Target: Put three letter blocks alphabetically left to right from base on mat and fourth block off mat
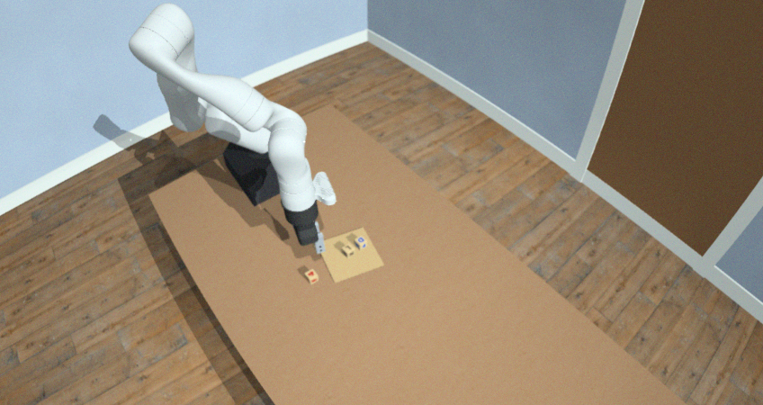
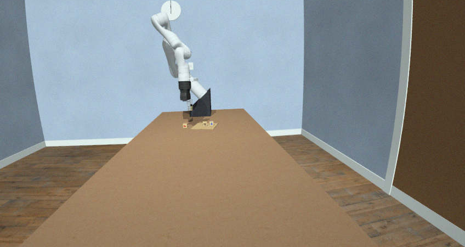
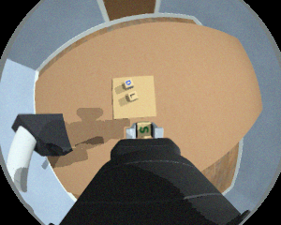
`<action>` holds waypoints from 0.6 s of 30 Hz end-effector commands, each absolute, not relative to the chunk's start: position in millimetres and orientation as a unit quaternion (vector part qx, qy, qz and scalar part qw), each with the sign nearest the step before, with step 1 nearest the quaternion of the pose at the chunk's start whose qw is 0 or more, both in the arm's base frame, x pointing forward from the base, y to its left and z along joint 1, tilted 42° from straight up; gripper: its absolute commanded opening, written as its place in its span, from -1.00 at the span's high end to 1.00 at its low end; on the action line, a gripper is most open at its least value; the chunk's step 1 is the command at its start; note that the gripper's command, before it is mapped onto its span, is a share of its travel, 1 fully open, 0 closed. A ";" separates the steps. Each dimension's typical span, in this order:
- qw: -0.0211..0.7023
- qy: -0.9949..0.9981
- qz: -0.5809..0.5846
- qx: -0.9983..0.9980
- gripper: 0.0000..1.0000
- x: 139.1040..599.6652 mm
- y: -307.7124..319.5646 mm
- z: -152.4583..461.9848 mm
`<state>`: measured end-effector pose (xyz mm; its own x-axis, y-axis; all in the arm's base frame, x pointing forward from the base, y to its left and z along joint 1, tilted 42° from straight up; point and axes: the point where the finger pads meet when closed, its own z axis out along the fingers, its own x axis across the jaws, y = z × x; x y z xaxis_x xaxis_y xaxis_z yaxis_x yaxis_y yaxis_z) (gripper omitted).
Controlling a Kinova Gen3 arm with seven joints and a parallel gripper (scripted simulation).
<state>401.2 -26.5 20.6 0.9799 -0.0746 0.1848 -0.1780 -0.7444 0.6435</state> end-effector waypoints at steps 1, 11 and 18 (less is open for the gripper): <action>0.362 -0.010 0.044 0.931 0.01 399.8 -16.7 5.6; 0.363 0.066 0.013 0.929 0.01 393.8 2.0 -11.5; 0.363 0.075 0.009 0.929 0.01 393.0 4.1 -13.5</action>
<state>392.5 4.0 -12.6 0.9901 0.1378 -0.0274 0.1202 -0.7298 0.6730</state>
